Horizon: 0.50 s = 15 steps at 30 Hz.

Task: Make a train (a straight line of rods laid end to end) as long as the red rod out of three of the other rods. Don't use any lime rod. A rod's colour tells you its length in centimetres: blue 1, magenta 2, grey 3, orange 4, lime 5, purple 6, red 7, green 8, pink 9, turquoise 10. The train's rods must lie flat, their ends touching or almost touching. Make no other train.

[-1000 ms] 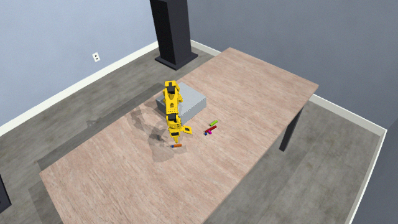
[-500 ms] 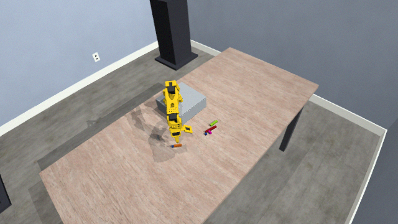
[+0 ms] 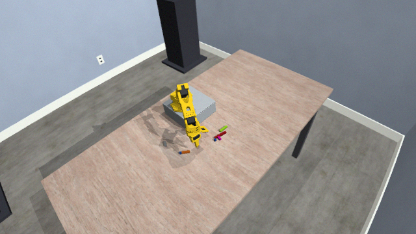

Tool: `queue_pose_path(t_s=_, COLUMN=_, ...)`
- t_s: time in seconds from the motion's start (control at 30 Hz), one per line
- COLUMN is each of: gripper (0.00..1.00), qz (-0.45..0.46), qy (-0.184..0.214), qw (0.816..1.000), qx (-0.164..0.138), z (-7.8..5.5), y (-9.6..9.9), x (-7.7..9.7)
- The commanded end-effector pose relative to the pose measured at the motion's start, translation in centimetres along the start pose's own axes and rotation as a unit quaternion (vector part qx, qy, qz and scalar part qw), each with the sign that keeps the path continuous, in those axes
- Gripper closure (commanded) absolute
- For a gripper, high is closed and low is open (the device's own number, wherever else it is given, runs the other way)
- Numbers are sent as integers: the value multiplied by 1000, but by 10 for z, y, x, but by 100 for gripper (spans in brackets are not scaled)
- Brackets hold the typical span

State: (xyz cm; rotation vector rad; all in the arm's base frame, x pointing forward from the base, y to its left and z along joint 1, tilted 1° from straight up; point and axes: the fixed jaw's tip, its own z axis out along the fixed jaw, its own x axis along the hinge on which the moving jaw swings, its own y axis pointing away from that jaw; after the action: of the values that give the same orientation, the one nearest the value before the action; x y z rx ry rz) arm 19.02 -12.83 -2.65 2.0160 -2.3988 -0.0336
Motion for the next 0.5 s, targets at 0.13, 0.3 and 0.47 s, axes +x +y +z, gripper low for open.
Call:
queue_pose_path(t_s=0.13, gripper=82, qz=-135, qy=3, qw=991, qx=4, z=-3, y=-12, x=-21)
queue_pose_path(t_s=0.3, gripper=82, qz=-226, qy=4, qw=974, qx=5, z=-3, y=-18, x=-37)
queue_pose_path(t_s=0.47, gripper=82, qz=-315, qy=5, qw=949, qx=4, z=-2, y=-23, x=-53)
